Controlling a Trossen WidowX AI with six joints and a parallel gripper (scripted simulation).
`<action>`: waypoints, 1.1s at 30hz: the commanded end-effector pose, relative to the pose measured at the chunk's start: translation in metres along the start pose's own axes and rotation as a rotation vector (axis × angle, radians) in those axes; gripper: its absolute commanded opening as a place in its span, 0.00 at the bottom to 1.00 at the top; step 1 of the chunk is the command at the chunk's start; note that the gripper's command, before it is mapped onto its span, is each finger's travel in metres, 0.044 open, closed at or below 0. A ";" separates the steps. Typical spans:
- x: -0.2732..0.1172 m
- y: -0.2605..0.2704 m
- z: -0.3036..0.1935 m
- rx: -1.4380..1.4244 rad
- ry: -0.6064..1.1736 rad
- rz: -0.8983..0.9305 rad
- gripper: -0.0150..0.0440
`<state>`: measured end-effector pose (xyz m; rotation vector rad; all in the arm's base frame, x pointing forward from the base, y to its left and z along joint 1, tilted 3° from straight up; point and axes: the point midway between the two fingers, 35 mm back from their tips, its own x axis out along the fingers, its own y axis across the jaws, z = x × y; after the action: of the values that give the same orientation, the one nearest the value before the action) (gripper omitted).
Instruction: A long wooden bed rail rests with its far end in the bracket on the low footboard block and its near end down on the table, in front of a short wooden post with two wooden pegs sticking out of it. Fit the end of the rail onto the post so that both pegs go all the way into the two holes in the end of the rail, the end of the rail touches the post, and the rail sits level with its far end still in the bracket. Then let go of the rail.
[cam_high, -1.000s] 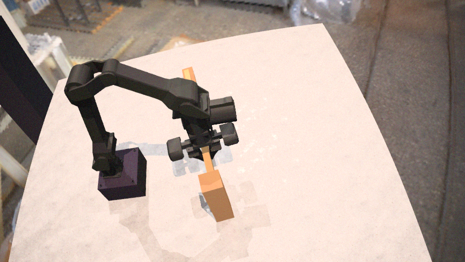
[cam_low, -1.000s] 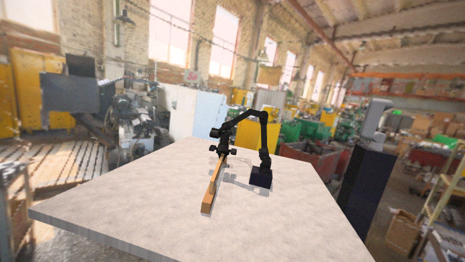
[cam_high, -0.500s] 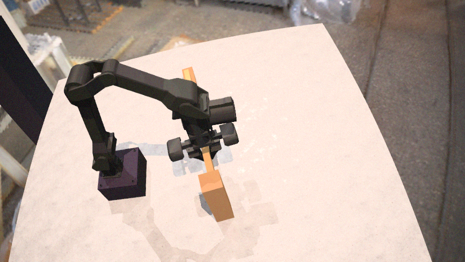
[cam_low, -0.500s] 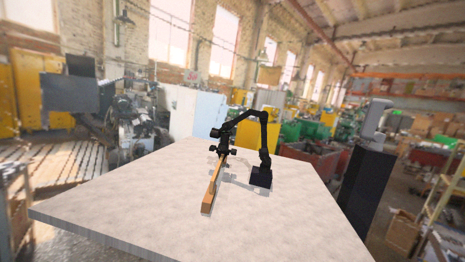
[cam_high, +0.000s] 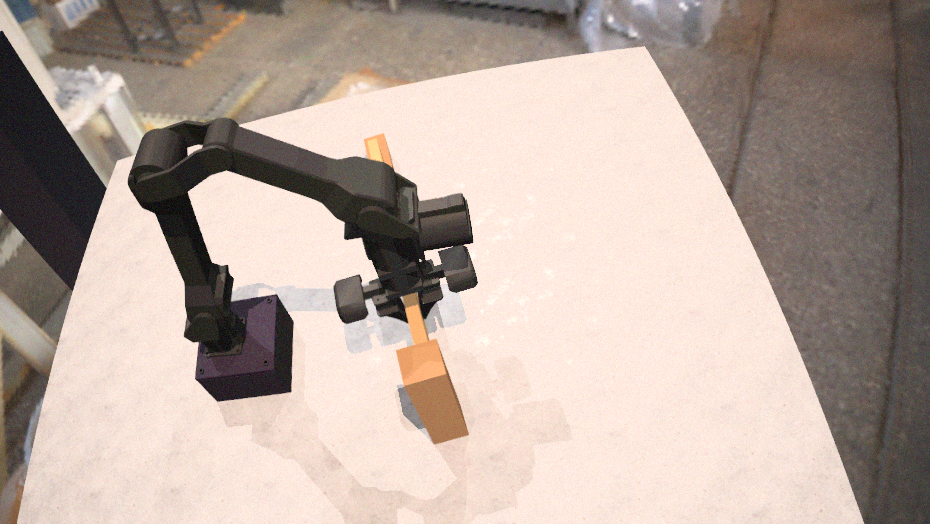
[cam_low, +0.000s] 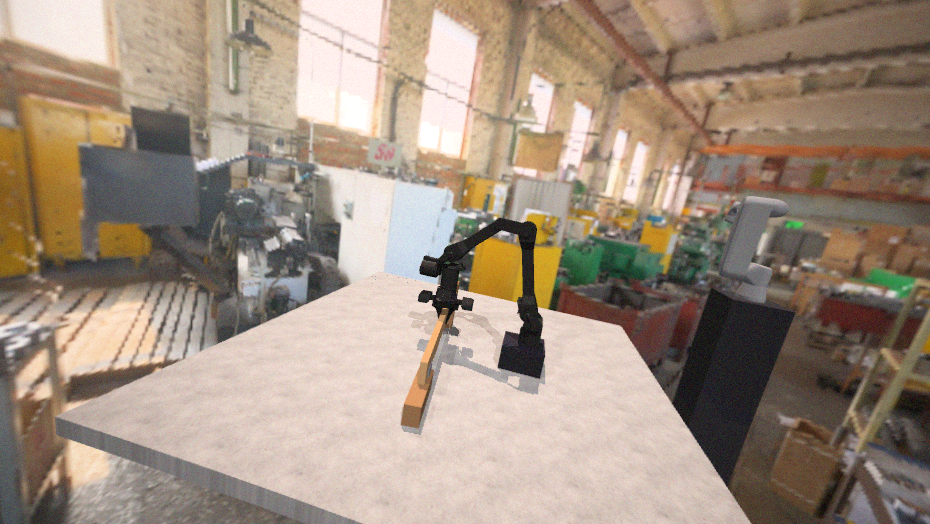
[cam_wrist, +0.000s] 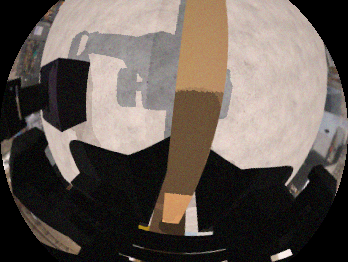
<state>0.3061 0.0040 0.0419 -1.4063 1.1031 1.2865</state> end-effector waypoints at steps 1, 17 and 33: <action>-0.003 0.000 0.000 0.001 -0.003 -0.003 0.25; -0.001 0.000 0.000 0.001 -0.003 -0.003 0.25; 0.000 0.001 -0.002 0.001 -0.003 -0.003 0.25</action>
<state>0.3050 0.0029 0.0418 -1.4018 1.1043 1.2856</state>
